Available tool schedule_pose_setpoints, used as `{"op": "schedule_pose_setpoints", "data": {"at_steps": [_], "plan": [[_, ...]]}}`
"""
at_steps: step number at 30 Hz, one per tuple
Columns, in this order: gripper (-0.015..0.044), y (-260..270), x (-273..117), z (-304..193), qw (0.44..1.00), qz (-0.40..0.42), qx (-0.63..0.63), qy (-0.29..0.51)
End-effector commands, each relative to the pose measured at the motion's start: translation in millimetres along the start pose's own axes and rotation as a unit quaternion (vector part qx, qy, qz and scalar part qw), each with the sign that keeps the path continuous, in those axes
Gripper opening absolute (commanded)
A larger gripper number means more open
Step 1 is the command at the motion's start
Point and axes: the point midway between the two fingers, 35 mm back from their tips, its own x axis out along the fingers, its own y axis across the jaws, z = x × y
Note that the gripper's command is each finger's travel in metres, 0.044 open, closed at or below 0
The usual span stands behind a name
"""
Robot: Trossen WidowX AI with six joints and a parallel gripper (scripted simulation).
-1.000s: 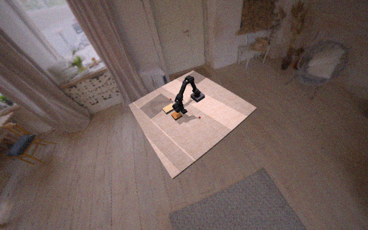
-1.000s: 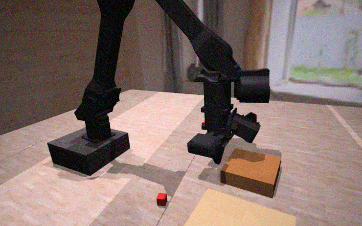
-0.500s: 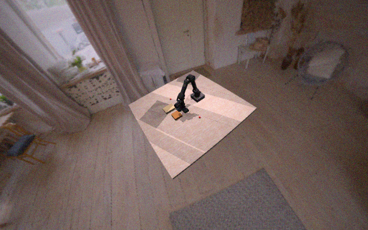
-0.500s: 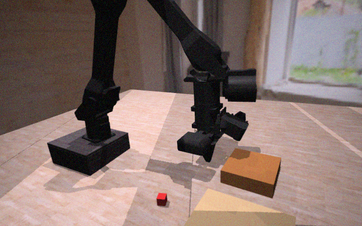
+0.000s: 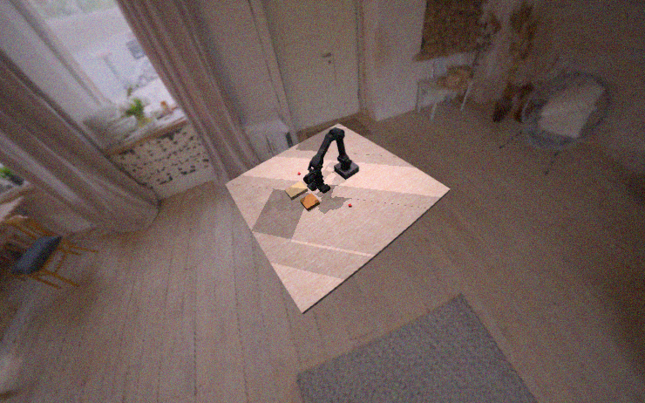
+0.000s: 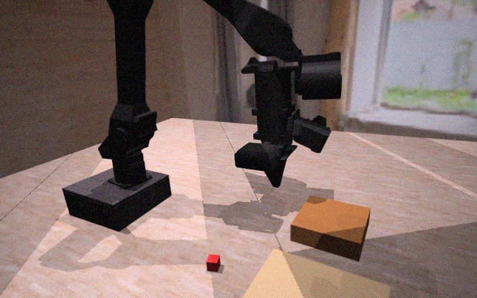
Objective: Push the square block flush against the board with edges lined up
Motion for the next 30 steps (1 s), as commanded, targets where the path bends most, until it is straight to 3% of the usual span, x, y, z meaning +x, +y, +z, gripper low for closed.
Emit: {"op": "schedule_pose_setpoints", "data": {"at_steps": [1,15,30], "plan": [[0.0,4,-1,8,0.999,0.0,-0.042,-0.001],[0.0,25,-5,43,0.961,0.001,-0.278,0.0],[0.0,49,-4,77,0.859,0.002,-0.511,0.001]]}}
